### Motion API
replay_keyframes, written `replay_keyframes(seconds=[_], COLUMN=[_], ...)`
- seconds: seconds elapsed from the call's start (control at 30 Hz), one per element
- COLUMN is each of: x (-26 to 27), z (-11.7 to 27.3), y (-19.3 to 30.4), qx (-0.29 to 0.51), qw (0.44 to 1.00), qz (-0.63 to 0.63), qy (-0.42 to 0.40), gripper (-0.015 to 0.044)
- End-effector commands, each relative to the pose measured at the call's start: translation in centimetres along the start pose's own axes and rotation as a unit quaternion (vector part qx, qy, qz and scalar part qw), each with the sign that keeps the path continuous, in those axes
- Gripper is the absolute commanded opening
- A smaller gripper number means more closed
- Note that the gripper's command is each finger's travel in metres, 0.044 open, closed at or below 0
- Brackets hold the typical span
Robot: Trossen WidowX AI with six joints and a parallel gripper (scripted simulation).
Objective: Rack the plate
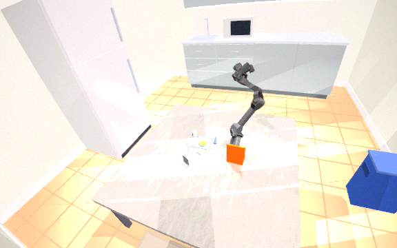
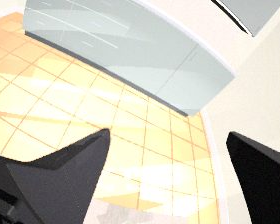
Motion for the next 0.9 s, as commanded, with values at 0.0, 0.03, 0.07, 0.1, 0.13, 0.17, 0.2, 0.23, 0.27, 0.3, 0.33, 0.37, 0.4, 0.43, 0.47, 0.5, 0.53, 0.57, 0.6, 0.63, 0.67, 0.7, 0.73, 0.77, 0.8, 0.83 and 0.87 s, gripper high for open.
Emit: replay_keyframes(seconds=[0.0, 0.03, 0.07, 0.1, 0.13, 0.17, 0.2, 0.23, 0.27, 0.3, 0.33, 0.37, 0.4, 0.43, 0.47, 0.5, 0.53, 0.57, 0.6, 0.63, 0.67, 0.7, 0.73, 0.77, 0.8, 0.83, 0.87], x=[3.2, 4.4, 5.6, 6.8, 8.0, 9.2, 10.3, 11.6, 12.8, 14.1, 15.3, 16.5, 17.6, 18.8, 19.9, 21.0, 22.0, 23.1, 24.1, 25.1, 26.0, 26.9, 27.8, 28.6, 29.4, 30.2, 30.9], z=[0.0, 0.0, 0.1, 0.2, 0.4, 0.6, 0.8, 1.1, 1.4, 1.7, 2.1, 2.5, 2.9, 3.4, 3.9, 4.5, 5.0, 5.7, 6.3, 7.0, 7.6, 8.3, 9.1, 9.8, 10.6, 11.4, 12.2], y=[0.0, 0.1, 0.3, 0.5, 0.6, 0.8, 1.0, 1.3, 1.6, 1.9, 2.2, 2.5, 2.9, 3.3, 3.7, 4.1, 4.5, 5.0, 5.4, 5.9, 6.5, 7.0, 7.5, 8.1, 8.7, 9.3, 9.9], qx=[-0.019, -0.018, -0.016, -0.015, -0.013, -0.010, -0.008, -0.005, -0.002, 0.001, 0.004, 0.008, 0.012, 0.016, 0.020, 0.025, 0.029, 0.034, 0.039, 0.045, 0.050, 0.056, 0.062, 0.068, 0.074, 0.080, 0.086], qw=[0.999, 0.998, 0.997, 0.996, 0.995, 0.993, 0.991, 0.989, 0.986, 0.983, 0.980, 0.977, 0.973, 0.969, 0.965, 0.960, 0.956, 0.951, 0.945, 0.940, 0.934, 0.928, 0.922, 0.916, 0.909, 0.902, 0.895], qz=[-0.010, -0.006, -0.002, 0.002, 0.006, 0.011, 0.015, 0.020, 0.025, 0.030, 0.035, 0.040, 0.045, 0.051, 0.056, 0.062, 0.068, 0.074, 0.081, 0.087, 0.094, 0.101, 0.108, 0.115, 0.122, 0.130, 0.137], qy=[-0.042, -0.057, -0.072, -0.087, -0.102, -0.117, -0.131, -0.147, -0.163, -0.179, -0.195, -0.210, -0.226, -0.241, -0.256, -0.270, -0.285, -0.299, -0.313, -0.327, -0.341, -0.354, -0.367, -0.379, -0.392, -0.403, -0.415], gripper=[0.0400, 0.0400, 0.0400, 0.0400, 0.0400, 0.0400, 0.0400, 0.0400, 0.0400, 0.0400, 0.0400, 0.0400, 0.0400, 0.0400, 0.0400, 0.0400, 0.0400, 0.0400, 0.0400, 0.0400, 0.0400, 0.0400, 0.0400, 0.0400, 0.0400, 0.0400, 0.0400])
Point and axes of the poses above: the point midway between the two fingers, 35 mm back from their tips, its own z axis back along the fingers, its own x axis across the jaws, y = z × x, the point moved 7 cm from there along z, back along the fingers, and after that the axes turned 6 degrees about -z, right-handed, at the moved point
